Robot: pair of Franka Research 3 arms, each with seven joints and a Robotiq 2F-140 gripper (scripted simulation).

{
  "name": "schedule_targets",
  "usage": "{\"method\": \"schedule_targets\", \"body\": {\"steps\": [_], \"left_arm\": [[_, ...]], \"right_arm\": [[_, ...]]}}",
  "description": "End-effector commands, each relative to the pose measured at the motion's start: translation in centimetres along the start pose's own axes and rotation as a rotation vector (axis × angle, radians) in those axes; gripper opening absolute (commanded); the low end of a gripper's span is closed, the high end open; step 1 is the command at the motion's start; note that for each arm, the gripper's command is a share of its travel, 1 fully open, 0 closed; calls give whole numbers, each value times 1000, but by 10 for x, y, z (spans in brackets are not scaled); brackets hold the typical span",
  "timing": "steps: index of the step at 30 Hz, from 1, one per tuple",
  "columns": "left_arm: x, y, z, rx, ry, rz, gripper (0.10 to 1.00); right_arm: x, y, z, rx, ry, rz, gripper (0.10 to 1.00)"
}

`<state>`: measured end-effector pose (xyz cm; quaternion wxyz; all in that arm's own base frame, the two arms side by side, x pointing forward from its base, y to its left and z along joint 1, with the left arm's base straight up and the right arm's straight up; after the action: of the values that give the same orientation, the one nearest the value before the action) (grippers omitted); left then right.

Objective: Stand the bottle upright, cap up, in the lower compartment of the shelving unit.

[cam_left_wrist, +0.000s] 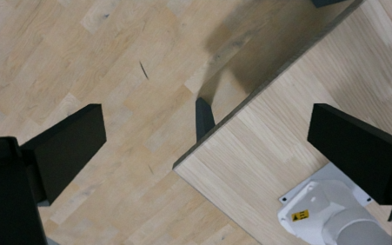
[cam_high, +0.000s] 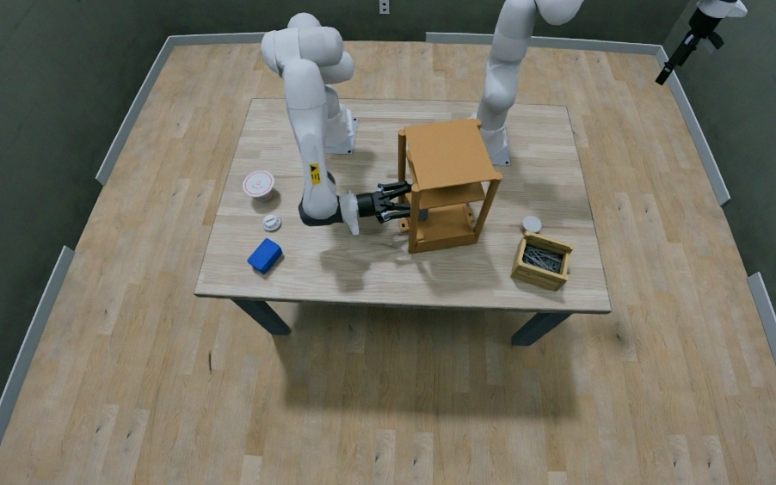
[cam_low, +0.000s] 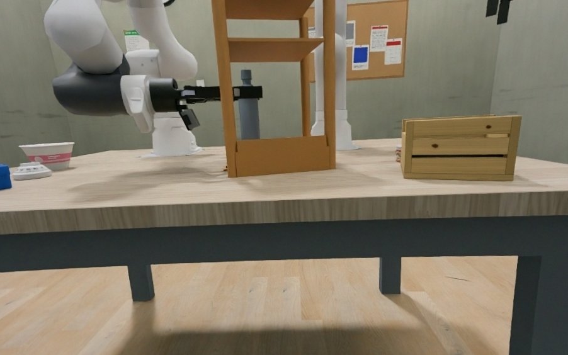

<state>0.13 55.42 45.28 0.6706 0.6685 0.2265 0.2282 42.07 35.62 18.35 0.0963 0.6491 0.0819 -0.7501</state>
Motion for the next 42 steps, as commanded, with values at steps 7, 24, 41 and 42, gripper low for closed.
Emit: {"method": "schedule_targets", "body": {"steps": [7,24,41,42], "left_arm": [[0,0,0,0,0,0,1000],[0,0,0,0,0,0,1000],[0,0,0,0,0,0,1000],[0,0,0,0,0,0,1000]], "right_arm": [[-1,4,0,-1,5,-2,461],[-1,15,0,-1,5,-2,461],[-1,30,0,-1,5,-2,461],[-1,31,0,-1,5,-2,461]]}}
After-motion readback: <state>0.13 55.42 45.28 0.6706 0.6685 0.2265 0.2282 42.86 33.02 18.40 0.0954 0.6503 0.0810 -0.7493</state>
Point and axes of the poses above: on each arm, the point where the finger pads meet when closed, its own y axis back along the fingers, its own z axis across the jaws, x = y × z, the point moved 4 cm from there along y, back along the fingers, and after that the axes turned 8 degrees about -y, right-handed, at the moved point
